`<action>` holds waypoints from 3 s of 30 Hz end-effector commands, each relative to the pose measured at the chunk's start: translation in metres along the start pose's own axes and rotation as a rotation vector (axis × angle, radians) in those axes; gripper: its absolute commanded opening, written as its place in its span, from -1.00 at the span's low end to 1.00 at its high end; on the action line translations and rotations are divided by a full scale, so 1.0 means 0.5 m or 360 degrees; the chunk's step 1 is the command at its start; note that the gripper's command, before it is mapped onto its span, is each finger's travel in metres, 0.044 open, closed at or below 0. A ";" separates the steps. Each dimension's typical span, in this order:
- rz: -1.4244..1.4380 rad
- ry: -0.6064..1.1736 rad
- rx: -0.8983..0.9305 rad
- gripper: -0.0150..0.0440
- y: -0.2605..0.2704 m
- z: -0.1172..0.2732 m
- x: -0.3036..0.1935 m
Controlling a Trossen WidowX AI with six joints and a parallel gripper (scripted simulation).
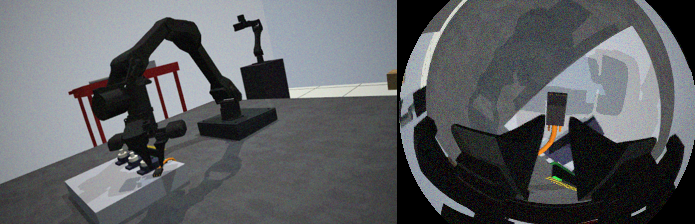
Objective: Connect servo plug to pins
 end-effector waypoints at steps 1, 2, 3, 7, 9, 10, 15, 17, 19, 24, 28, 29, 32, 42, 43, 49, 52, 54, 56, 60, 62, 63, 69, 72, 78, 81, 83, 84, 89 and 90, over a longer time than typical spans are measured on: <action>0.0009 0.0002 0.0011 -0.10 0.002 -0.014 0.000; 0.0009 0.0002 0.0011 -0.10 0.002 -0.017 0.000; 0.0009 0.0002 0.0011 -0.10 0.002 -0.020 0.000; 0.0009 0.0002 0.0011 -0.28 0.002 -0.022 0.000; 0.0009 0.0002 0.0011 -0.39 0.002 -0.022 0.000; 0.0009 0.0002 0.0011 -0.41 0.002 -0.022 0.000; 0.0009 0.0002 0.0011 -0.49 0.001 -0.016 0.000; 0.0009 0.0002 0.0011 -0.49 0.001 -0.003 0.001; 0.0009 0.0002 0.0011 -0.49 0.000 0.016 0.002; 0.0009 0.0002 0.0011 -0.49 0.000 0.077 0.001; 0.0009 0.0002 0.0011 -0.49 0.001 0.095 0.000; 0.0004 0.0002 0.0011 -0.49 0.001 0.096 -0.001; -0.0038 0.0003 0.0011 -0.49 0.004 0.098 -0.010; -0.0323 0.0007 0.0011 -0.49 0.028 0.111 -0.075; -0.0353 0.0008 0.0011 -0.49 0.031 0.112 -0.081; -0.0529 0.0011 0.0011 -0.49 0.049 0.115 -0.121; -0.0617 0.0013 0.0012 -0.49 0.060 0.115 -0.141; -0.0676 0.0014 0.0012 -0.49 0.067 0.115 -0.155; -0.0734 0.0015 0.0011 -0.49 0.074 0.114 -0.168; -0.0852 0.0017 0.0011 -0.49 0.090 0.112 -0.194; -0.0911 0.0018 0.0011 -0.49 0.098 0.111 -0.207; -0.0940 0.0019 0.0011 -0.49 0.102 0.110 -0.214; -0.1116 0.0022 0.0011 -0.49 0.128 0.102 -0.253; -0.1204 0.0024 0.0011 -0.49 0.142 0.097 -0.272; -0.1244 0.0024 0.0010 -0.49 0.148 0.077 -0.280; -0.1246 0.0025 0.0010 -0.49 0.148 0.051 -0.280; -0.1247 0.0025 0.0010 -0.49 0.149 0.030 -0.281; -0.1248 0.0025 0.0010 -0.49 0.149 0.021 -0.282; -0.1248 0.0025 0.0010 -0.49 0.147 0.015 -0.280; -0.1248 0.0024 0.0010 -0.49 0.143 0.015 -0.278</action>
Point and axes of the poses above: the point midway between the two fingers, 35 mm back from their tips, its own z axis back along the fingers, its own y axis across the jaws, x = y × z, the point moved 8 cm from there along z, back along the fingers, and after that the axes turned 11 degrees about z, right-handed, at the moved point
